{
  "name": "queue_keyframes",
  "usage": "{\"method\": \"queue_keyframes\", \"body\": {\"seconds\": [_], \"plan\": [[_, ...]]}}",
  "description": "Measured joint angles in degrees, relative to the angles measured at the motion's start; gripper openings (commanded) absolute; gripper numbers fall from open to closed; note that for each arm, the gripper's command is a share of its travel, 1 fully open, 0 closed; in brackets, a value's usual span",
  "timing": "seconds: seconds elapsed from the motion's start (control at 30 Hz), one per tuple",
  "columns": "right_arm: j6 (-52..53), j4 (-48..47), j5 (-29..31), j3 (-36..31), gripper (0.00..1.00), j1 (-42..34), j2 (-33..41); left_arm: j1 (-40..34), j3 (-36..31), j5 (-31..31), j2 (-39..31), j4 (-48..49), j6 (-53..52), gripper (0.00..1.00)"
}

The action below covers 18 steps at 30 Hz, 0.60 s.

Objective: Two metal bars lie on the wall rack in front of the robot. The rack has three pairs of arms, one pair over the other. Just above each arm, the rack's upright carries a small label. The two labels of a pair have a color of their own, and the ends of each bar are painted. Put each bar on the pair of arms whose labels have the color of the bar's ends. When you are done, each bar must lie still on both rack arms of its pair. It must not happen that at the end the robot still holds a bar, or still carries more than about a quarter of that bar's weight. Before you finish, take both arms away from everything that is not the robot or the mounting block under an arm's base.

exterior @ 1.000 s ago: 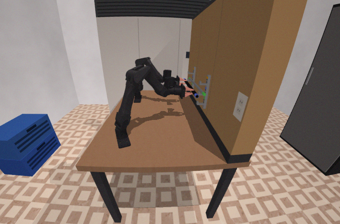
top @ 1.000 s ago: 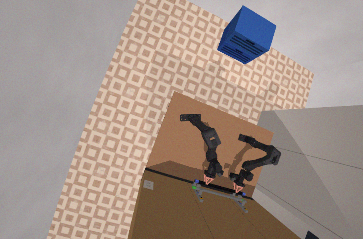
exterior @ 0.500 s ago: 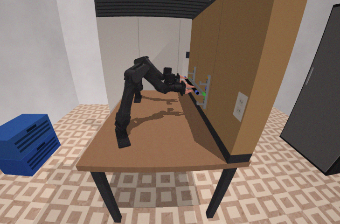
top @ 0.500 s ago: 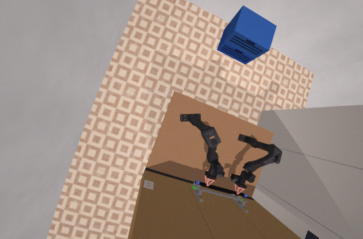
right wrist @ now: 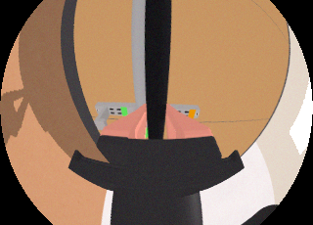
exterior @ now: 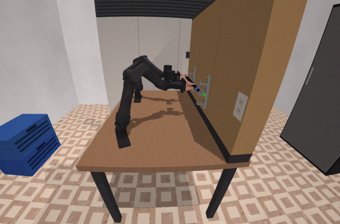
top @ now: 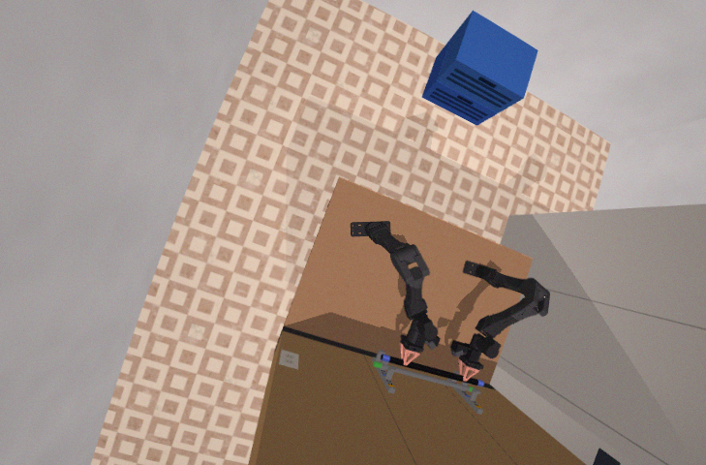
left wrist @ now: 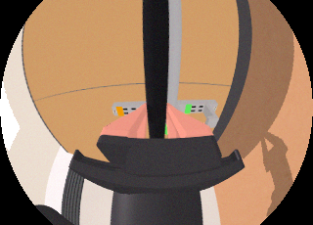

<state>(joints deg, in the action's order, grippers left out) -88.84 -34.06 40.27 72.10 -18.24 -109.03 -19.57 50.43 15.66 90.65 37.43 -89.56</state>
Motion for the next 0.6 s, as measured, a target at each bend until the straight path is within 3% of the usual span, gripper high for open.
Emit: {"method": "queue_keyframes", "body": {"seconds": [0.6], "plan": [[-0.02,6.08,0.26,4.33,0.00,0.00,1.70,0.00,4.61,0.22,-2.12,-6.82,0.04,0.00]]}}
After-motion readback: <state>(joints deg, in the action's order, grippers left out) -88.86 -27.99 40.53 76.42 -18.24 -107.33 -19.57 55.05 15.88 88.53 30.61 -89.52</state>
